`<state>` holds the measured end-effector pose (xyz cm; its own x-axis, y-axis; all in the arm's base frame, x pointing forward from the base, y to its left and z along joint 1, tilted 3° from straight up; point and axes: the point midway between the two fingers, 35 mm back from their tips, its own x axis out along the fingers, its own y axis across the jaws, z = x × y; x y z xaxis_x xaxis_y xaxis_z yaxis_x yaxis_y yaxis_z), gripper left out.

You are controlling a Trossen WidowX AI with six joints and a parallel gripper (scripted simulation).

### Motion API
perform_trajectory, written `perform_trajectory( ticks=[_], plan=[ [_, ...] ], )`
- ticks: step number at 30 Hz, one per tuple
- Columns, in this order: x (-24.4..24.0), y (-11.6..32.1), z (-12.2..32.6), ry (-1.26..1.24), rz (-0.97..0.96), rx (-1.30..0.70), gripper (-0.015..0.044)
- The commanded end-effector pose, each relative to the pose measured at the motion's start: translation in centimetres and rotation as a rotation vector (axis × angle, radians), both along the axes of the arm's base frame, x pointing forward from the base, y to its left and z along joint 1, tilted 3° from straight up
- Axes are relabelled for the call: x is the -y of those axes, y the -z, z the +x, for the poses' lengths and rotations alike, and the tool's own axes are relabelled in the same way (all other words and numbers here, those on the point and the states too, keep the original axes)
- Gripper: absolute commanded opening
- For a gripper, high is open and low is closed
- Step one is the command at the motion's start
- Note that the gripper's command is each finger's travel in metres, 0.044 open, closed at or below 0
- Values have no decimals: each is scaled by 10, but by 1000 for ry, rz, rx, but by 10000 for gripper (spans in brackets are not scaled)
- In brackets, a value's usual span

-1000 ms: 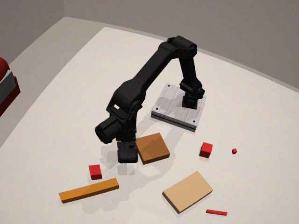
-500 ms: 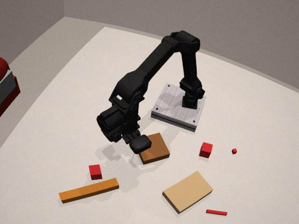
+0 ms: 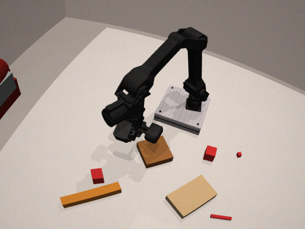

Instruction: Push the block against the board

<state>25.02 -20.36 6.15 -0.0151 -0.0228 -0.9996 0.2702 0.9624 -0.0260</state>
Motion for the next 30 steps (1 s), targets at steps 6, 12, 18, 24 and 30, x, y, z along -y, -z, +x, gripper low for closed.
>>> perform_trajectory(
  ticks=[6, 12, 18, 24, 30],
  plan=[
    [-3, 1, -19, -281, 4, -10, 0],
    [-5, 2, -31, -488, 8, -16, 0],
    [-8, 3, -43, -694, 12, -22, 0],
    [-10, 4, -50, -809, 15, -25, 0],
    [-9, 57, -51, -814, 15, -26, 0]
  ],
)
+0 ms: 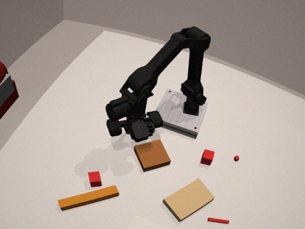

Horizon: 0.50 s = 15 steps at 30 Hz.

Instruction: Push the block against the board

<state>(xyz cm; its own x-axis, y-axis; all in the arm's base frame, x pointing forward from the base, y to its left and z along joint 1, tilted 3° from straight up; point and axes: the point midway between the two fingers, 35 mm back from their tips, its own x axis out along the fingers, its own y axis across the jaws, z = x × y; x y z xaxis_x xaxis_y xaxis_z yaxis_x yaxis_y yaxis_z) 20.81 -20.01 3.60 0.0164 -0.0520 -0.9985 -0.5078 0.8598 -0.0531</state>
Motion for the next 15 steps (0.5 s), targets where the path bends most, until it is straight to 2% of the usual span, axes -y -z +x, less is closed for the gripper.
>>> perform_trajectory(
  ticks=[1, 15],
  plan=[
    [-6, 34, -10, -7, 29, -39, 0],
    [-10, 34, -1, -7, 30, -38, 0]
  ],
)
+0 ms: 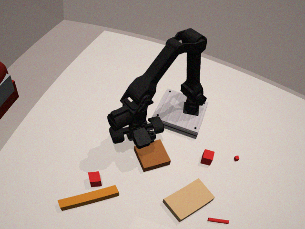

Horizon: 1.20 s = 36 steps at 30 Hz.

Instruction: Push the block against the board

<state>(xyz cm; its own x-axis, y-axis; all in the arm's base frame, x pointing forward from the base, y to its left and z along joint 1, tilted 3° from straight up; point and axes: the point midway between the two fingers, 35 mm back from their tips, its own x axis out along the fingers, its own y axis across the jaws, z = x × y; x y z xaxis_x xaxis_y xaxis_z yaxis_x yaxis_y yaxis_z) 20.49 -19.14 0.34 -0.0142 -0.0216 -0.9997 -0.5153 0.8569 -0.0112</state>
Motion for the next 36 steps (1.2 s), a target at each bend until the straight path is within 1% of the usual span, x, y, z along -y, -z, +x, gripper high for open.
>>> perform_trajectory(
  ticks=[1, 36],
  plan=[
    [-1, 2, 3, 0, -1, -7, 0],
    [-21, 2, 39, 0, 1, -3, 0]
  ],
)
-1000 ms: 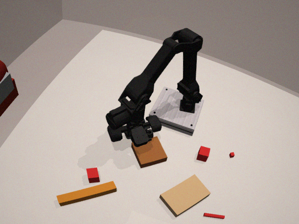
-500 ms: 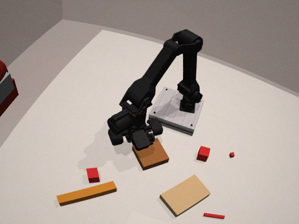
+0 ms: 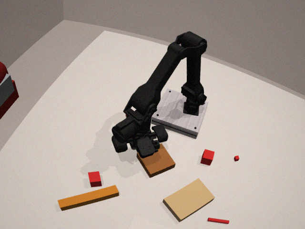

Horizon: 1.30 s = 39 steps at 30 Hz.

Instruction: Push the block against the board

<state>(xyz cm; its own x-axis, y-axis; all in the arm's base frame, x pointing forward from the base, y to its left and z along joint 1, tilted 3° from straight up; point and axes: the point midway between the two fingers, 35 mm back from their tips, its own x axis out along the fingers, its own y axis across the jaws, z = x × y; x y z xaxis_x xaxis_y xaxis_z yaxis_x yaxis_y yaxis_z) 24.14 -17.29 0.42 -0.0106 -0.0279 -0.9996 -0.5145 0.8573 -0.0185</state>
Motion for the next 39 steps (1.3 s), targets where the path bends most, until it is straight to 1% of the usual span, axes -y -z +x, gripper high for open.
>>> perform_trajectory(
  ticks=[1, 16, 39],
  plan=[
    [-4, 3, 4, -1, 8, -7, 0],
    [-13, 3, 17, -1, 9, -5, 0],
    [7, 3, -11, 0, 7, -9, 0]
  ],
)
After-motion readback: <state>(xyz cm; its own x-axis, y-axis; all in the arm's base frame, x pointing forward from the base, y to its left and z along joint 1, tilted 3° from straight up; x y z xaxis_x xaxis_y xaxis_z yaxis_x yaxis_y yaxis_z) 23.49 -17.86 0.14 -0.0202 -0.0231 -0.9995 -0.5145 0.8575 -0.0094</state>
